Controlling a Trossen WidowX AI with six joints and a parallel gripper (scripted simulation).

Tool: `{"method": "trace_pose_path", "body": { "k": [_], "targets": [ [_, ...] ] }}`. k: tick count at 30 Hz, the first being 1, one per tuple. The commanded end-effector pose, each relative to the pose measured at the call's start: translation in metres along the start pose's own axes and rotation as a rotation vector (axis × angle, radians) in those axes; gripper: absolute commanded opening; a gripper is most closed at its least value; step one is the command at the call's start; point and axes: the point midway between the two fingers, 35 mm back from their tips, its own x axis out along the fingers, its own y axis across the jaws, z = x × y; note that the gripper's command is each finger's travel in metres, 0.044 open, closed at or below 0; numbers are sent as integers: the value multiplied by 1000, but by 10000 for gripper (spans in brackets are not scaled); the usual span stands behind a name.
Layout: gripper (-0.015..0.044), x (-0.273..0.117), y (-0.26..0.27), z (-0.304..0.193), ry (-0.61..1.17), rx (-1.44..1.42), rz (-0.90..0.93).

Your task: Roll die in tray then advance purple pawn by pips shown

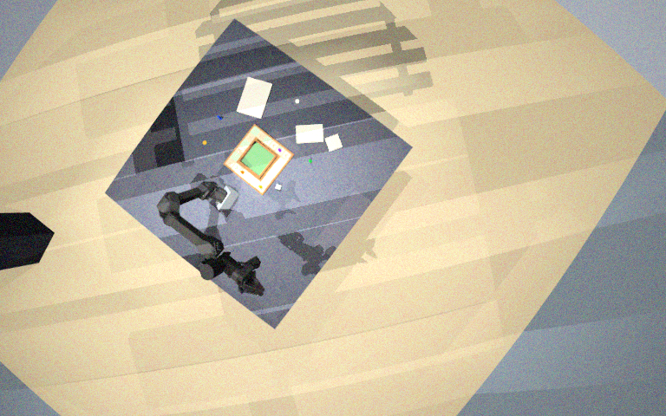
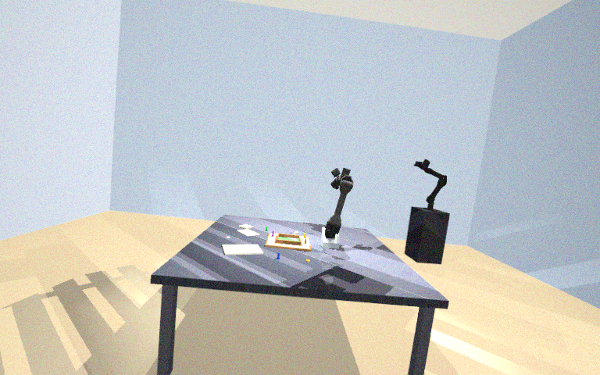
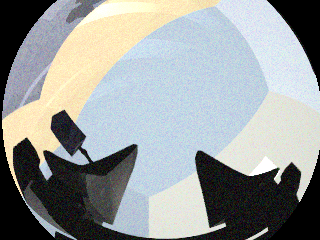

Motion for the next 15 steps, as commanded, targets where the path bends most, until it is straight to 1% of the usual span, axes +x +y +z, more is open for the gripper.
{"method": "trace_pose_path", "body": {
  "k": [1,8,11,15],
  "targets": [
    [275,3,-10,65,-173,71,40],
    [275,-17,-27,188,-483,190,183],
    [275,-36,-28,238,-601,233,278],
    [275,-70,-24,301,-739,283,443]
  ]
}}
